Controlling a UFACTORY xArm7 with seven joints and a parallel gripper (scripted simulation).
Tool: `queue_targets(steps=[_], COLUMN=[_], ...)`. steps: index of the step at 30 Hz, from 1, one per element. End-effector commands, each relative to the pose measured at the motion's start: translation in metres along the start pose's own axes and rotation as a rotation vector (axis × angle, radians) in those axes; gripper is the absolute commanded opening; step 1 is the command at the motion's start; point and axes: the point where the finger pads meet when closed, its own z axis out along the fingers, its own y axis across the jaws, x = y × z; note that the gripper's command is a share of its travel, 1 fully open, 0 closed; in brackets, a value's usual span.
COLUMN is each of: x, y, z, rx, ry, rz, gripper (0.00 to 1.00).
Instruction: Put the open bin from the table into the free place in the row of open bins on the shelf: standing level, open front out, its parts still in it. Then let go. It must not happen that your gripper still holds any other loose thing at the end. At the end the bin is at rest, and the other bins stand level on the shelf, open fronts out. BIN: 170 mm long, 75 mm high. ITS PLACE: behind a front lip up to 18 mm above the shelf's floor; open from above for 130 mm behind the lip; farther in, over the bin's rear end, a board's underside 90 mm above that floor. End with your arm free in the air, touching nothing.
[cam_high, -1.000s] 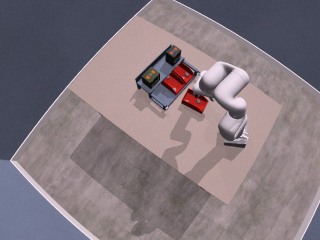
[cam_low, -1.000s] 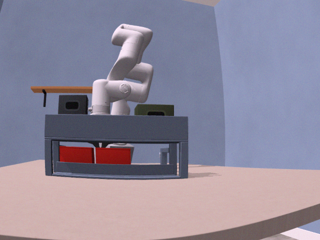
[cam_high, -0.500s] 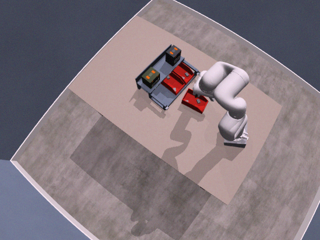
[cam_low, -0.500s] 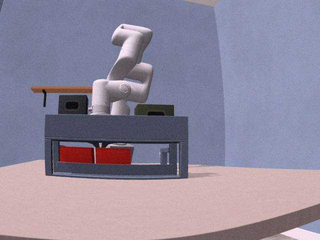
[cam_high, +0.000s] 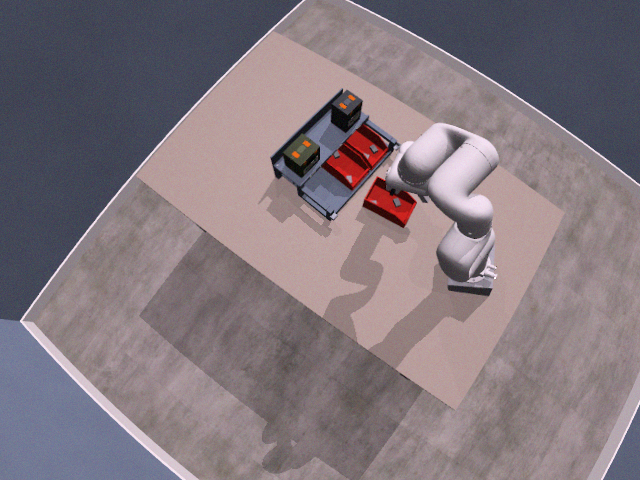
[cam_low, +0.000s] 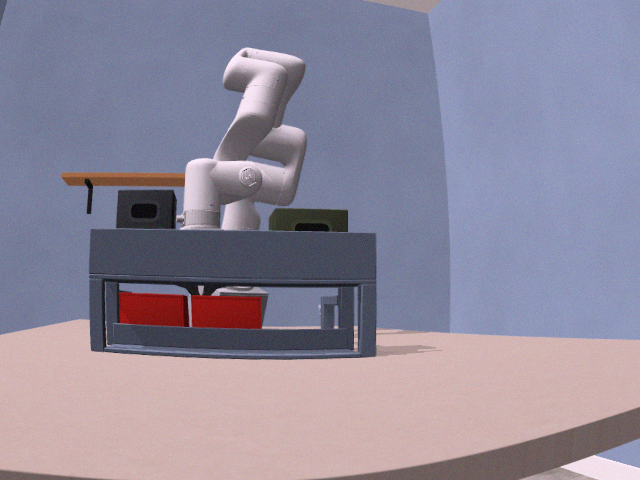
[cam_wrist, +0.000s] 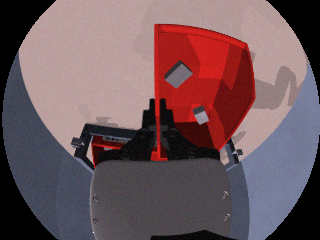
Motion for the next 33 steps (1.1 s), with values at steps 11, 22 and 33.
queue_targets(steps=[11, 22, 33], x=[-0.001, -0.001, -0.001], y=[-0.001, -0.001, -0.001], z=[-0.011, -0.02, -0.022], rx=[0.002, 0.002, 0.002], ry=[-0.003, -0.003, -0.003], rz=[0.0, 0.0, 0.0], gripper=[0.0, 0.0, 0.0])
